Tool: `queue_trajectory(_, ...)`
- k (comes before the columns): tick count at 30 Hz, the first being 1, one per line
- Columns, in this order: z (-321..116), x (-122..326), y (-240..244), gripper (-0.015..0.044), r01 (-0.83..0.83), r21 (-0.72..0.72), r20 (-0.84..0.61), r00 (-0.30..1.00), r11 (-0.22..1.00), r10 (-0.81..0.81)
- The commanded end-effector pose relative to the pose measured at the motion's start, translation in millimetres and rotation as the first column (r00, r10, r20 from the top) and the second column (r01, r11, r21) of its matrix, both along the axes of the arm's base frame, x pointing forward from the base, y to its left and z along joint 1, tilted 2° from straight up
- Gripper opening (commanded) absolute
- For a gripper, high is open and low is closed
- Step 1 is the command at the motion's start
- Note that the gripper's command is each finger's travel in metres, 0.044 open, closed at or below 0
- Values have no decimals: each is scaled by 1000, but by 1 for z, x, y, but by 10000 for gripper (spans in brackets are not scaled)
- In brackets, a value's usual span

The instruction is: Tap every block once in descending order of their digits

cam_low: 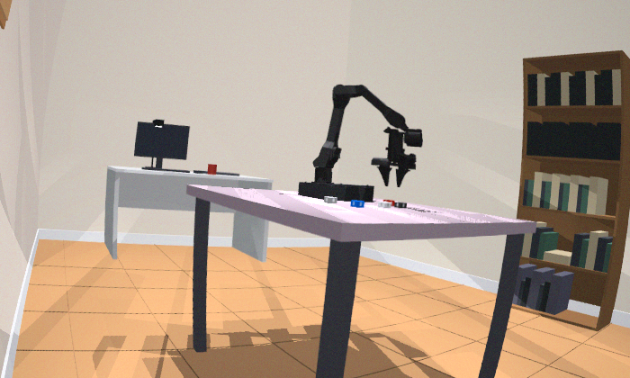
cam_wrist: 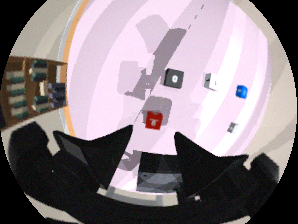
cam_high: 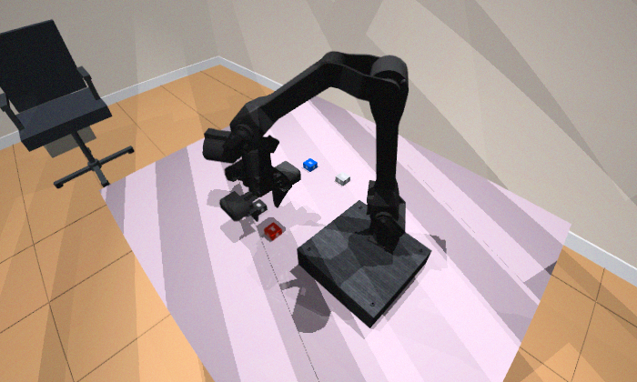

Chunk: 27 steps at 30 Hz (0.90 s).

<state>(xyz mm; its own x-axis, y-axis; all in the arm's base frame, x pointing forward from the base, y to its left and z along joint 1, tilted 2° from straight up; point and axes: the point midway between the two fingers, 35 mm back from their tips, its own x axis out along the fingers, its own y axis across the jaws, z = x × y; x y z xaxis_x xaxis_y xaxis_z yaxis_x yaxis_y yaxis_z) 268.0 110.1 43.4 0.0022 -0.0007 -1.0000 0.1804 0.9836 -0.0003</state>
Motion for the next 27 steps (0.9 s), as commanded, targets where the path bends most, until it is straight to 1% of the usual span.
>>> queue_trajectory(1, -26, -6, -1, 138, 4, -2, -16, 1000, 1000, -4)
queue_trajectory(5, -26, -6, -1, 32, 4, -2, -16, 1000, 1000, -4)
queue_trajectory(6, -26, -6, -1, 20, 4, -2, -16, 1000, 1000, -4)
queue_trajectory(18, -27, -6, -1, 20, 4, -2, -16, 1000, 1000, -4)
queue_trajectory(27, -40, -6, -1, 20, 4, -2, -16, 1000, 1000, -4)
